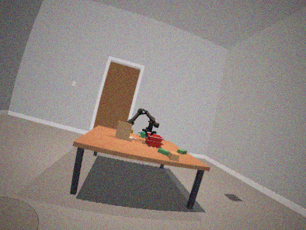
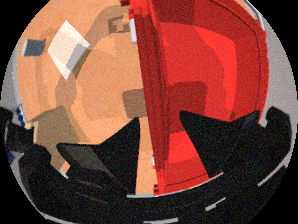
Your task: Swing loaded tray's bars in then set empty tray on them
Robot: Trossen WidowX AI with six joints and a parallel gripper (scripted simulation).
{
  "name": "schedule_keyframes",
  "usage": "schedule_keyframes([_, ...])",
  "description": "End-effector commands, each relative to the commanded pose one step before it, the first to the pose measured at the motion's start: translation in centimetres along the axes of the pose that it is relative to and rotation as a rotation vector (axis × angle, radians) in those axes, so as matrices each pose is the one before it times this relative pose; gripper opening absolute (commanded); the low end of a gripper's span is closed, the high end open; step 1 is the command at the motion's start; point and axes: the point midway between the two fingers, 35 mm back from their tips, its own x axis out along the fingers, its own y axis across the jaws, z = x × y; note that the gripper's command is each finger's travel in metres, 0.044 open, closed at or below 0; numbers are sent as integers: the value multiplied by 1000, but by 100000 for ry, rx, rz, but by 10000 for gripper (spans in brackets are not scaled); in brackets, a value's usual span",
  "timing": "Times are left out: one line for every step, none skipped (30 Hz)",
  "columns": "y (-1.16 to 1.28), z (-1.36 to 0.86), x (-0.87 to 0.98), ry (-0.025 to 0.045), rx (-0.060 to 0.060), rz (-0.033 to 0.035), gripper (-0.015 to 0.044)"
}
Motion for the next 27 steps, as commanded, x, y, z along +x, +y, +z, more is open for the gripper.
schedule_keyframes([64,-48,18,137,288,275,293])
schedule_keyframes([0,0,0,0,0,0,308])
schedule_keyframes([0,0,0,0,0,0,323])
schedule_keyframes([0,0,0,0,0,0,337])
schedule_keyframes([0,0,0,0,0,0,352])
schedule_keyframes([0,0,0,0,0,0,367])
schedule_keyframes([0,0,0,0,0,0,381])
schedule_keyframes([0,0,0,0,0,0,396])
schedule_keyframes([0,0,0,0,0,0,411])
schedule_keyframes([0,0,0,0,0,0,425])
schedule_keyframes([0,0,0,0,0,0,440])
schedule_keyframes([-63,48,-17,-139,-284,-271,440])
schedule_keyframes([0,0,0,0,0,0,440])
schedule_keyframes([0,0,0,0,0,0,440])
schedule_keyframes([0,0,0,0,0,0,440])
schedule_keyframes([0,0,0,0,0,0,440])
schedule_keyframes([0,0,0,0,0,0,440])
schedule_keyframes([-21,-11,-98,30,7,-3,440])
schedule_keyframes([-41,-22,-200,59,15,-6,440])
schedule_keyframes([-56,-30,-287,81,21,-7,440])
schedule_keyframes([-68,-38,-377,100,26,-6,440])
schedule_keyframes([-77,-44,-472,115,32,-4,440])
schedule_keyframes([-80,-47,-568,123,37,1,440])
schedule_keyframes([-73,-46,-630,118,38,7,440])
schedule_keyframes([-60,-40,-650,102,37,13,440])
schedule_keyframes([-44,-32,-656,82,34,18,440])
schedule_keyframes([-28,-25,-661,62,31,23,440])
